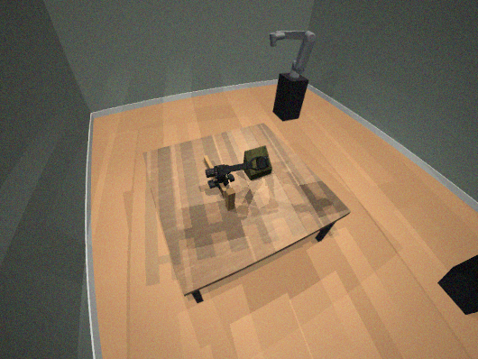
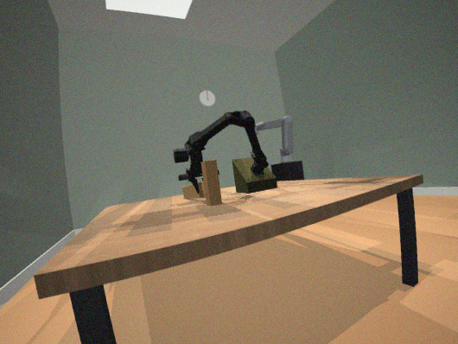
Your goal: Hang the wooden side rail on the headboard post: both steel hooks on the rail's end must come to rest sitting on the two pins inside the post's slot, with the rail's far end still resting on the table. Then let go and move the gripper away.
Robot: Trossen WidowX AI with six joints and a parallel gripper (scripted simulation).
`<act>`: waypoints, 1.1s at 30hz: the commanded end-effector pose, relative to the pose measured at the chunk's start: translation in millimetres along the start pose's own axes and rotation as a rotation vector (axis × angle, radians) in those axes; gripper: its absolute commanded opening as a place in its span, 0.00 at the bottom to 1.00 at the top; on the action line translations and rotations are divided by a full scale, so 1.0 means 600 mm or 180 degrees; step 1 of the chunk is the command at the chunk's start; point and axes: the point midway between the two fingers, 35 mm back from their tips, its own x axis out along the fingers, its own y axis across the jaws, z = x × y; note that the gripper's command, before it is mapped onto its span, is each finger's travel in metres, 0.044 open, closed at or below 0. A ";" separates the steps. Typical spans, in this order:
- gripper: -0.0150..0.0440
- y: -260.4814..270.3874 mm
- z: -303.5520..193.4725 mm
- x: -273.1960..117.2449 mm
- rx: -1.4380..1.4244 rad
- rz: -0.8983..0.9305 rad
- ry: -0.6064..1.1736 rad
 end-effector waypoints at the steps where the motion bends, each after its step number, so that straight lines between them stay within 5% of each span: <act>1: 0.25 0.005 -0.003 -0.009 -0.0006 0.0054 -0.0012; 33: 0.25 0.004 -0.008 -0.008 -0.0006 0.0054 -0.0011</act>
